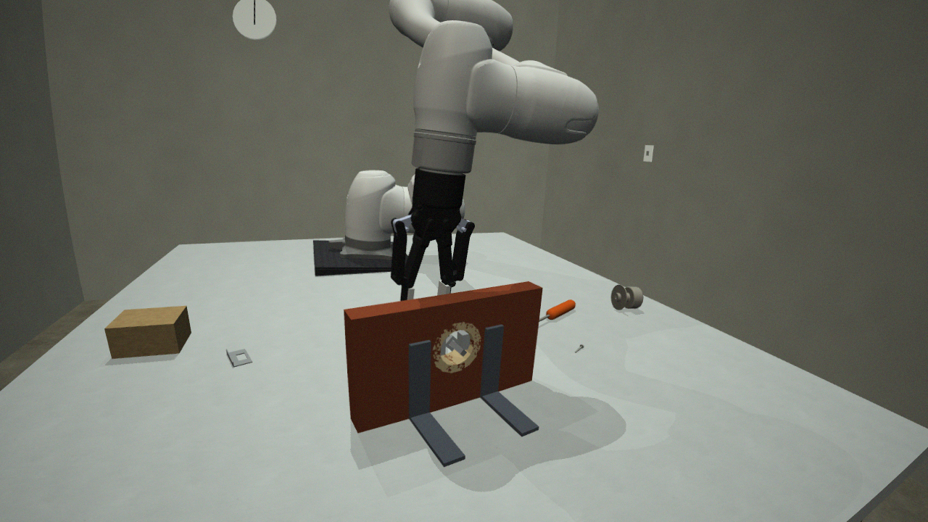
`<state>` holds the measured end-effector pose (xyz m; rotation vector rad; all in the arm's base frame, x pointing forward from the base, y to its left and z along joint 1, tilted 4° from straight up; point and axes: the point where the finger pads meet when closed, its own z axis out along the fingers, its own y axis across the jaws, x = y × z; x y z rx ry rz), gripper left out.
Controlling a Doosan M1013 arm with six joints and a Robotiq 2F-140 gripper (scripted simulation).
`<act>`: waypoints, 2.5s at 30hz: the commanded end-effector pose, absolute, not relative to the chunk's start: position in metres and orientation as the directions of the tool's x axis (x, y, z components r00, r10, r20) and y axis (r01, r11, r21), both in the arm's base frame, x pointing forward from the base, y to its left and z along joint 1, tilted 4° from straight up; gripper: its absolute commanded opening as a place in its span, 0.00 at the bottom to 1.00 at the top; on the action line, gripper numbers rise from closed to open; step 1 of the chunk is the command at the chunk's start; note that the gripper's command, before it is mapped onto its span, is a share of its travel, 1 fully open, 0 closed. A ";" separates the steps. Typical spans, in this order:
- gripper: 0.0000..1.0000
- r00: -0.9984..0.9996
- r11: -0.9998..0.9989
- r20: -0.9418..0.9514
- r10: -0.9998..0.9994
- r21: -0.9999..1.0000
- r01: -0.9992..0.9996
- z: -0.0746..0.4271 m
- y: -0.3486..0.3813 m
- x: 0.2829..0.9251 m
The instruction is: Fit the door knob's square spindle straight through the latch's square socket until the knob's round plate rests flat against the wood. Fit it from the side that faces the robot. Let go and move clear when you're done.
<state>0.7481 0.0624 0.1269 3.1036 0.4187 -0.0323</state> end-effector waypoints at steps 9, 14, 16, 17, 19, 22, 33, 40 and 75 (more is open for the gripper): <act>0.42 0.964 -0.964 -0.022 0.265 0.007 0.265 0.127 0.064 0.752; 0.42 0.964 -0.964 -0.022 0.265 0.007 0.265 0.127 0.064 0.753; 0.42 0.964 -0.964 -0.022 0.265 0.007 0.265 0.127 0.064 0.753; 0.42 0.964 -0.964 -0.022 0.265 0.007 0.265 0.127 0.064 0.753; 0.42 0.964 -0.964 -0.022 0.265 0.007 0.265 0.127 0.064 0.753; 0.42 0.964 -0.964 -0.022 0.265 0.007 0.265 0.127 0.064 0.753; 0.42 0.964 -0.964 -0.022 0.265 0.007 0.265 0.127 0.064 0.756; 0.42 0.964 -0.964 -0.022 0.265 0.007 0.265 0.128 0.065 0.758; 0.42 0.964 -0.964 -0.022 0.265 0.007 0.265 0.128 0.066 0.763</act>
